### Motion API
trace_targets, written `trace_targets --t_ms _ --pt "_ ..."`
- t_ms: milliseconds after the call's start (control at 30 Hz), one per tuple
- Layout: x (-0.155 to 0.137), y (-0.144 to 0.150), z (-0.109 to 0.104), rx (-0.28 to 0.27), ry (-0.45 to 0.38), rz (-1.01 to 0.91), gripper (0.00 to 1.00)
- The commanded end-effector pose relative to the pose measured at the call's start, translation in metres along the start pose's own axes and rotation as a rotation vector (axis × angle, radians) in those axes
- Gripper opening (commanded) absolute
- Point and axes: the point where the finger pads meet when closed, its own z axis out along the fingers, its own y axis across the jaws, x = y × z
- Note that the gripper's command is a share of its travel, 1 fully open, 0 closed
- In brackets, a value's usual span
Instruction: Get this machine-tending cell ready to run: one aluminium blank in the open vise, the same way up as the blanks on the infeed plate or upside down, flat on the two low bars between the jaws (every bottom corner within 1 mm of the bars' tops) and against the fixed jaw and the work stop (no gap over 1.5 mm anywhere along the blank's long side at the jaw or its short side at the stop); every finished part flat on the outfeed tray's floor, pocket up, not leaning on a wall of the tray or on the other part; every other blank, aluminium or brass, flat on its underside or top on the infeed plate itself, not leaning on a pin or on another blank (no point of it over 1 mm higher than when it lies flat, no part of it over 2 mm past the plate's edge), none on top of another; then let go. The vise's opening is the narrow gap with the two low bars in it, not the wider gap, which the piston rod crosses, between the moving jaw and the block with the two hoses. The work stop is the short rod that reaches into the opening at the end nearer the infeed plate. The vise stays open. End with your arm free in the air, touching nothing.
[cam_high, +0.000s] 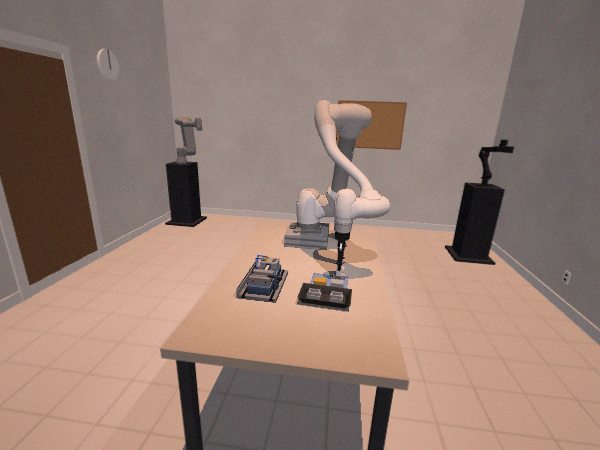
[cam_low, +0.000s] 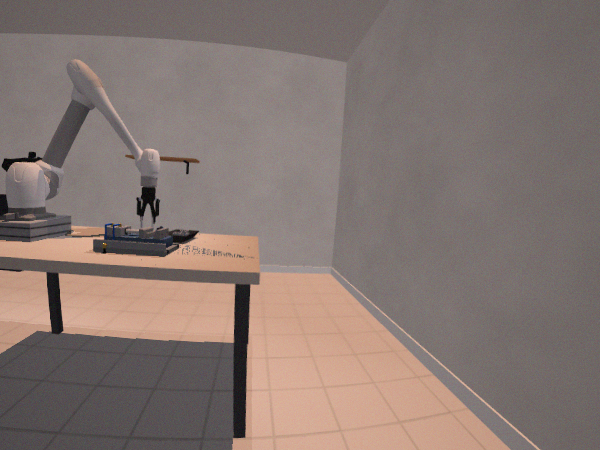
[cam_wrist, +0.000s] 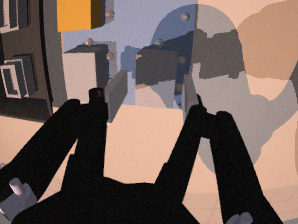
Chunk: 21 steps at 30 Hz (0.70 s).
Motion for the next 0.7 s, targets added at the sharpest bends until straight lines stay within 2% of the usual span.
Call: trace_targets --t_ms 0,667 --pt "0.0000 0.0000 0.0010 0.000 0.000 0.000 0.40" --pt "0.0000 0.0000 0.0090 0.000 0.000 0.000 0.40"
